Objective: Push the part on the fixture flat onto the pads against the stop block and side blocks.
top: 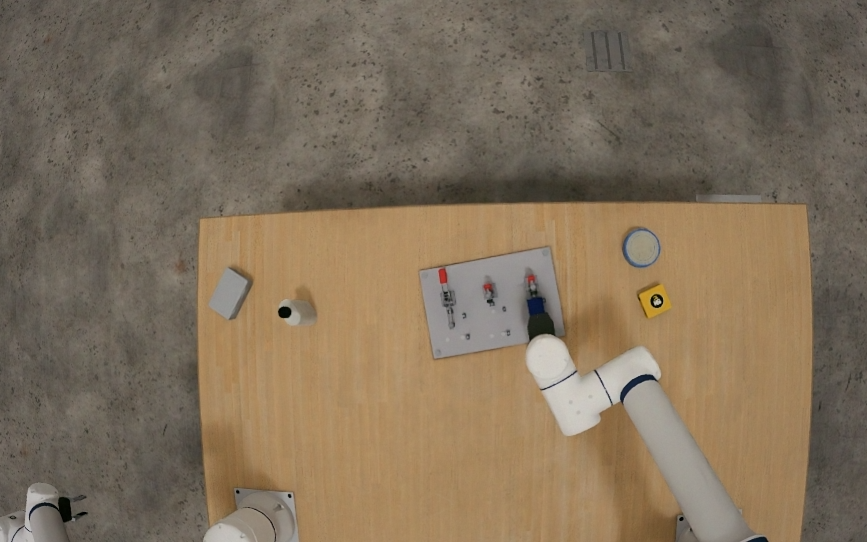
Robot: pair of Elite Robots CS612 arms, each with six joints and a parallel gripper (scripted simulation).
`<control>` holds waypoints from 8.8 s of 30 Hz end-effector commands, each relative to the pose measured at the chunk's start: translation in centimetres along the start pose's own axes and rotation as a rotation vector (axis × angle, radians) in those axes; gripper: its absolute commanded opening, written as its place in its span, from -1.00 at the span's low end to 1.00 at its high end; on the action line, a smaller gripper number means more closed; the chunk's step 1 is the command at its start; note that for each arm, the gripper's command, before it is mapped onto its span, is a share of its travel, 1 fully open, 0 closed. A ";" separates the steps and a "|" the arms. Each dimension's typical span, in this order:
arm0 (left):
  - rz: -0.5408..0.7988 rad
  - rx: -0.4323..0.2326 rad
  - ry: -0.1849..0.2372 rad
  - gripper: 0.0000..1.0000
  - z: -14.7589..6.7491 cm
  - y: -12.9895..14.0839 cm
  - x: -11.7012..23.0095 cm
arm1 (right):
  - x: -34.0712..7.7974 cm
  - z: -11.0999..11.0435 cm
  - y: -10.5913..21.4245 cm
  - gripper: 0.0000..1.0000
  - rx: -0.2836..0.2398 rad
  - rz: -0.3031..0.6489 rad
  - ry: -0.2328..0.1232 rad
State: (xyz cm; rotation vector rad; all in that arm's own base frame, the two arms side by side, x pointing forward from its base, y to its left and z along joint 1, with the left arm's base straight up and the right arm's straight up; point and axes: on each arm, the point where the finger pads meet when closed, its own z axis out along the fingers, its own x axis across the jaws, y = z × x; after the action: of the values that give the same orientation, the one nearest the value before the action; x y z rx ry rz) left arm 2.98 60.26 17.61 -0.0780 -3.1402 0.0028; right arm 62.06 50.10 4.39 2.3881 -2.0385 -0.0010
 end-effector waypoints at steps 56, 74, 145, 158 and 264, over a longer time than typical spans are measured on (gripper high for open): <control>0.000 -0.002 0.000 1.00 -0.1 0.1 0.0 | 0.0 0.2 -0.1 -1.00 0.002 0.000 -0.001; 0.000 -0.002 0.000 1.00 -0.1 0.1 0.0 | 0.0 0.2 -0.6 -1.00 0.002 0.000 -0.001; 0.000 -0.002 0.000 1.00 -0.1 0.1 0.0 | 0.0 0.2 -1.4 -1.00 0.002 0.000 -0.001; 0.000 -0.002 0.000 1.00 -0.1 0.1 0.0 | 0.0 0.2 -1.8 -1.00 0.002 0.000 -0.001; 0.000 -0.002 0.000 1.00 -0.1 0.1 0.0 | 0.0 0.2 -2.6 -1.00 0.002 0.000 -0.001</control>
State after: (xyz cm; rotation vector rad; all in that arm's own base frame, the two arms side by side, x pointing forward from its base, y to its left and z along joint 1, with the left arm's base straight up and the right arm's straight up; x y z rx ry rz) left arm 2.98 60.26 17.61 -0.0780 -3.1402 0.0028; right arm 64.55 50.52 4.05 2.3879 -2.0385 -0.0011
